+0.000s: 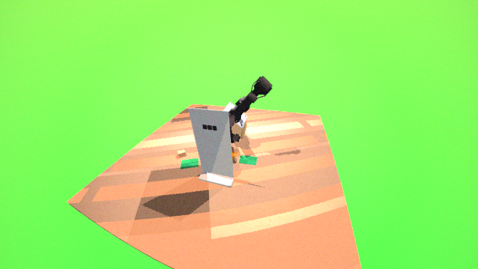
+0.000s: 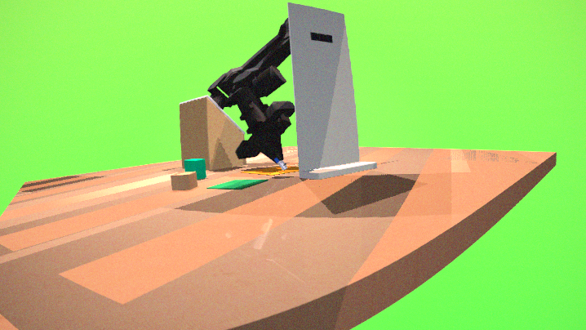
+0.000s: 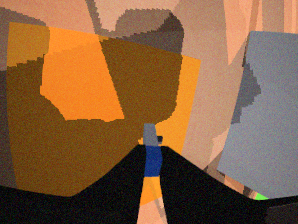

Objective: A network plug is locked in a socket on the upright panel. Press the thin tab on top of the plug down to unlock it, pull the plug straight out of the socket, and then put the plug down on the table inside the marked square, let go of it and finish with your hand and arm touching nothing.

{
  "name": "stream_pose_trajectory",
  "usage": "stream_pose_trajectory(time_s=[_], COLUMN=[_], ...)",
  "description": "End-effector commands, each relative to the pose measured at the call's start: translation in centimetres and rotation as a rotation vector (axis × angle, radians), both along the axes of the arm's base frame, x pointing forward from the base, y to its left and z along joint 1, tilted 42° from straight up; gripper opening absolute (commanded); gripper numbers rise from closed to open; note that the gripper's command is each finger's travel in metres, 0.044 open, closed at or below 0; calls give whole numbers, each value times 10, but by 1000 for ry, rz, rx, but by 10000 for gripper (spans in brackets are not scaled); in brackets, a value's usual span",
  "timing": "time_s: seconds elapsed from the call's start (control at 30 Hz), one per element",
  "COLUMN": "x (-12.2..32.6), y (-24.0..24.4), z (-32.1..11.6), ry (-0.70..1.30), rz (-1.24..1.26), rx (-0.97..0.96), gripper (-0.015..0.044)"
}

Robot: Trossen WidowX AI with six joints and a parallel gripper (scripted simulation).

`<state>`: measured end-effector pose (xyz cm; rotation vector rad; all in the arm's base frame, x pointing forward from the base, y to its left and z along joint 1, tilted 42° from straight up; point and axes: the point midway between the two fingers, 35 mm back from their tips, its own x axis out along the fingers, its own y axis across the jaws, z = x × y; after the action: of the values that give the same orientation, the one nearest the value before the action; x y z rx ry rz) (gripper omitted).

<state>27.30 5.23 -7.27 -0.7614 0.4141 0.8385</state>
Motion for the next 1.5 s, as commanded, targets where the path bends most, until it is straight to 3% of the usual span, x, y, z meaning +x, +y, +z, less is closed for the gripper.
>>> stream_pose_trajectory(time_s=[0.0,0.03,0.23,1.47], x=[0,0,0,-17], y=[0,0,0,-16], z=[0,0,0,15], ry=[0,0,0,6], rz=[0,0,0,0], rx=[0,0,0,-2], gripper=[0,0,156,156])
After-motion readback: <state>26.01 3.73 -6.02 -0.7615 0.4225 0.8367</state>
